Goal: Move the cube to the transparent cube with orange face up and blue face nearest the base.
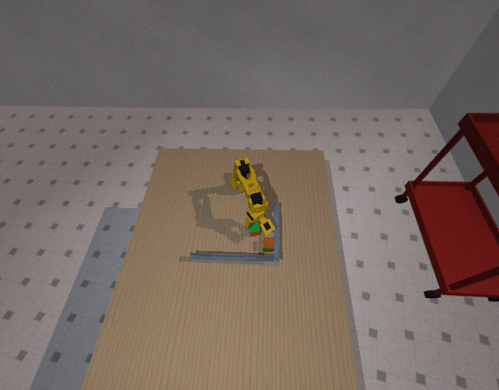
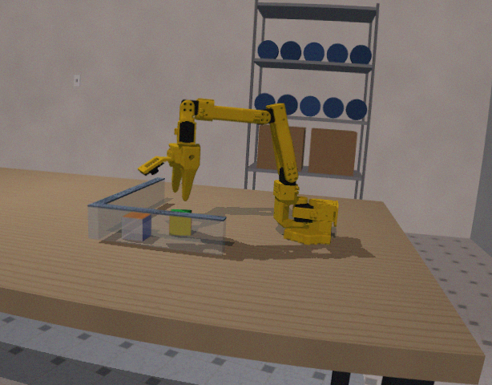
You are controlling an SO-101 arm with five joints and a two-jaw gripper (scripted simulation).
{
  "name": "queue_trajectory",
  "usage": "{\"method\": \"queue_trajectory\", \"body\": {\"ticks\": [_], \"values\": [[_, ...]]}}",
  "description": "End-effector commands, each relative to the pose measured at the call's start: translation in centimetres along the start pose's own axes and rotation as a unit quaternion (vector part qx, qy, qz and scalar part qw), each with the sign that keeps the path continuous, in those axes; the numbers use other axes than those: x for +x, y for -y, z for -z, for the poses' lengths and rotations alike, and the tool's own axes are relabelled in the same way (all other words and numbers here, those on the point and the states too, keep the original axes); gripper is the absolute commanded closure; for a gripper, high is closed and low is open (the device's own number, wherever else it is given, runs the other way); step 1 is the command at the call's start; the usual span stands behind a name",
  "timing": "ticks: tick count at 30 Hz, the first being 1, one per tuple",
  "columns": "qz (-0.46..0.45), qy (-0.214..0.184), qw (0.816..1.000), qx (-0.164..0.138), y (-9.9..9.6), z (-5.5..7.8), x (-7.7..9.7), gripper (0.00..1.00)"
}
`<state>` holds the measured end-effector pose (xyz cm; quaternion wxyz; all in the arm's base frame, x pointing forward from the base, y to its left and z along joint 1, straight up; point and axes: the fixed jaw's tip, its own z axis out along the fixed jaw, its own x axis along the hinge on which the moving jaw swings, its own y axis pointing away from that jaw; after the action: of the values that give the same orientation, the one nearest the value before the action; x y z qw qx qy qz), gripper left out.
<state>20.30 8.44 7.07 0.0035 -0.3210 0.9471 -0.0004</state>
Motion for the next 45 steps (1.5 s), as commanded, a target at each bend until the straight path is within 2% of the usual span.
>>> {"method": "queue_trajectory", "body": {"ticks": [1, 27, 45], "values": [[-0.021, 0.031, 0.999, 0.008, 0.05, 0.99, -0.65, 0.65], [-0.126, 0.029, 0.992, 0.004, -0.10, 0.72, -1.07, 0.65], [-0.162, 0.029, 0.986, 0.003, -0.15, 0.62, -1.22, 0.65]]}}
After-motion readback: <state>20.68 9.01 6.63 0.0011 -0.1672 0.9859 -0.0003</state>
